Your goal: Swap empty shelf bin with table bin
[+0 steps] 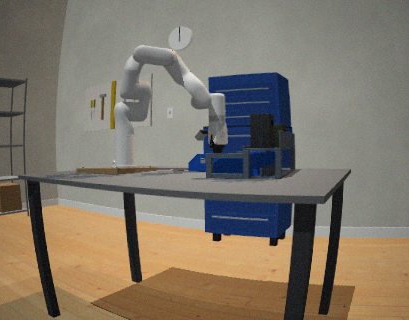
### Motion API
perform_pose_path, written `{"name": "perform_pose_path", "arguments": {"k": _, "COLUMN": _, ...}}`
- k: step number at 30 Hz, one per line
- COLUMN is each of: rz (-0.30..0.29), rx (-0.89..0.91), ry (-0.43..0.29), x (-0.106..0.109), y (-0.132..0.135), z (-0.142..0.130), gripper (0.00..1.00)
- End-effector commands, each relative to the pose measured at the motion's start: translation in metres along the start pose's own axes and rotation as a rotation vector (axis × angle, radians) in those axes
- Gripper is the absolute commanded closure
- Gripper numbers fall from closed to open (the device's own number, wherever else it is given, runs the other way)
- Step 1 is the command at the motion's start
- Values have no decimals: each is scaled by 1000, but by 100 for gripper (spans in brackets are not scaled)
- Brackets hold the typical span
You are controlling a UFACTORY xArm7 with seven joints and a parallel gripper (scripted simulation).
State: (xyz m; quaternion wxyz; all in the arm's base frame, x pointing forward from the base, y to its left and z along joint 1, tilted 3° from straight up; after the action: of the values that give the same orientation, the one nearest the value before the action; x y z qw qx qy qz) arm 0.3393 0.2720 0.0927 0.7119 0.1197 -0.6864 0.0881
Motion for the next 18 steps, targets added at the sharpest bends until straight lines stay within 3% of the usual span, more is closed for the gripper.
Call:
{"name": "perform_pose_path", "arguments": {"k": 1, "rz": -1, "rx": 0, "ry": -3, "x": 1, "y": 0, "z": -1, "gripper": 100}}
{"name": "perform_pose_path", "arguments": {"k": 18, "rz": -1, "rx": 0, "ry": -4, "x": 4, "y": 0, "z": -1, "gripper": 100}}
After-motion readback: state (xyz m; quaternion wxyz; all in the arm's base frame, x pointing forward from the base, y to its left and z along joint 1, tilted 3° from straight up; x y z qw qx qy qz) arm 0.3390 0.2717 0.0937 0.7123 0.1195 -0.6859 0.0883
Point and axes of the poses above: the point where the finger pads meet when closed, its own x axis back along the fingers, its own y axis across the jaws, z = x × y, the point moved 5 cm from there along x, back along the fingers, and after that the axes turned 13 degrees about x, right-handed, at the moved point
